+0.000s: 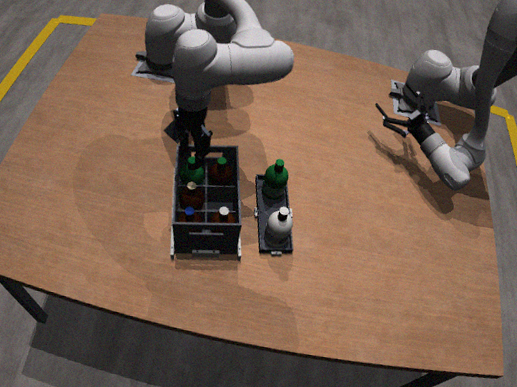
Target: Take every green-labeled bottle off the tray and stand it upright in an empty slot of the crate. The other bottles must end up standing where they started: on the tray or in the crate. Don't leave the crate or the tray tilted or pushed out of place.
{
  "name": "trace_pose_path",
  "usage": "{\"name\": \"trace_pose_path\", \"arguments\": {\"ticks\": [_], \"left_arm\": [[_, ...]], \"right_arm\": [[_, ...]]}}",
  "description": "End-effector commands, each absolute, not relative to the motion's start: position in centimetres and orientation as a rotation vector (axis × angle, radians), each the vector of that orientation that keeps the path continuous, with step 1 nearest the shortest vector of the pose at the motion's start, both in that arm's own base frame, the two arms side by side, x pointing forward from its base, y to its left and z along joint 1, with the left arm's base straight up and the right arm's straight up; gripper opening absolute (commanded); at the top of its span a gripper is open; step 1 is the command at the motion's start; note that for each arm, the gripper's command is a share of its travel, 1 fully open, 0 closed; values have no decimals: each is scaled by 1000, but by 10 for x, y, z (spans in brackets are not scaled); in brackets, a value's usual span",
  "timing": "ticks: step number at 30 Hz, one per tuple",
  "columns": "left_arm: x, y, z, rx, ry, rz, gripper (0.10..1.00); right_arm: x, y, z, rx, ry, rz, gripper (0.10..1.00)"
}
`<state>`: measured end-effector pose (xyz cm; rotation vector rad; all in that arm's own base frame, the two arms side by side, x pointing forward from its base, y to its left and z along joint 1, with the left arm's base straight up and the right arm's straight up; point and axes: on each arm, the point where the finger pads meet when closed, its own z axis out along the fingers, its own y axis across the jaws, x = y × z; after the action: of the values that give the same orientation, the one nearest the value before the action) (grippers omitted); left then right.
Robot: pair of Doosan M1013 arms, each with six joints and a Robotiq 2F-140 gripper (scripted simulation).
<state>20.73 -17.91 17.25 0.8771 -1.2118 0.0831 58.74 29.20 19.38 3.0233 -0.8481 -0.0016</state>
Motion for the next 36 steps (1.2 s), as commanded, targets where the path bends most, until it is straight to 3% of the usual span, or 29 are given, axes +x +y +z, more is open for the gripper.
{"name": "trace_pose_path", "arguments": {"ticks": [1,36], "left_arm": [[207,-179,173,877,-1212,83,1000],[207,-179,173,877,-1212,83,1000]], "right_arm": [[588,292,200,3025,-849,0,442],[588,292,258,3025,-849,0,442]]}}
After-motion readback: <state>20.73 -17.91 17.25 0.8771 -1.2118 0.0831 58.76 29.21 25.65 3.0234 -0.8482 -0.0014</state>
